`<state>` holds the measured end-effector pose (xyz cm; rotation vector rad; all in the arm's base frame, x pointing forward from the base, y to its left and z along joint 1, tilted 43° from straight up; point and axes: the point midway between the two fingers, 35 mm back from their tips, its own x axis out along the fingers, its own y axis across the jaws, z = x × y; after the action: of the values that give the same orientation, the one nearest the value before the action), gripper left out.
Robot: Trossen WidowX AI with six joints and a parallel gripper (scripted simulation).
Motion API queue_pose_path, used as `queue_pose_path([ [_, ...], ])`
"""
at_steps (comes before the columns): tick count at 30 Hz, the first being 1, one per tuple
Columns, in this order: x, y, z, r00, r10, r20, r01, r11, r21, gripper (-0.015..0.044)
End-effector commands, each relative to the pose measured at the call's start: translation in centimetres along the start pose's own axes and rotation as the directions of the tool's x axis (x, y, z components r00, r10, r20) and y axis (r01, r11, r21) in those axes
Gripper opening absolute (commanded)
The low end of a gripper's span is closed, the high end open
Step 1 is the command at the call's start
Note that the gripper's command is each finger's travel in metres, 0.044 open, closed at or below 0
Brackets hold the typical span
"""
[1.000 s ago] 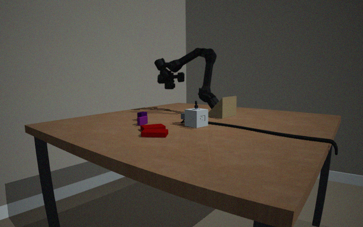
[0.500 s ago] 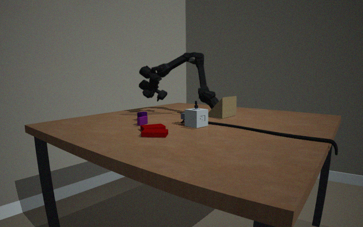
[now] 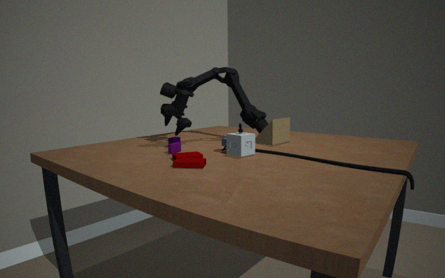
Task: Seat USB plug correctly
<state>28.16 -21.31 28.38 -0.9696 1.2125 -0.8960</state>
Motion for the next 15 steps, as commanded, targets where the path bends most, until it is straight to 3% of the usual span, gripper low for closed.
queue_pose_path([
  [1, -2.9, 4.7, 5.3, 0.981, 0.137, 0.135, -0.165, 0.96, 0.225, 0.044],
  [15, -11.3, 16.9, 11.1, 0.894, 0.394, 0.214, -0.447, 0.735, 0.51, 0.044],
])
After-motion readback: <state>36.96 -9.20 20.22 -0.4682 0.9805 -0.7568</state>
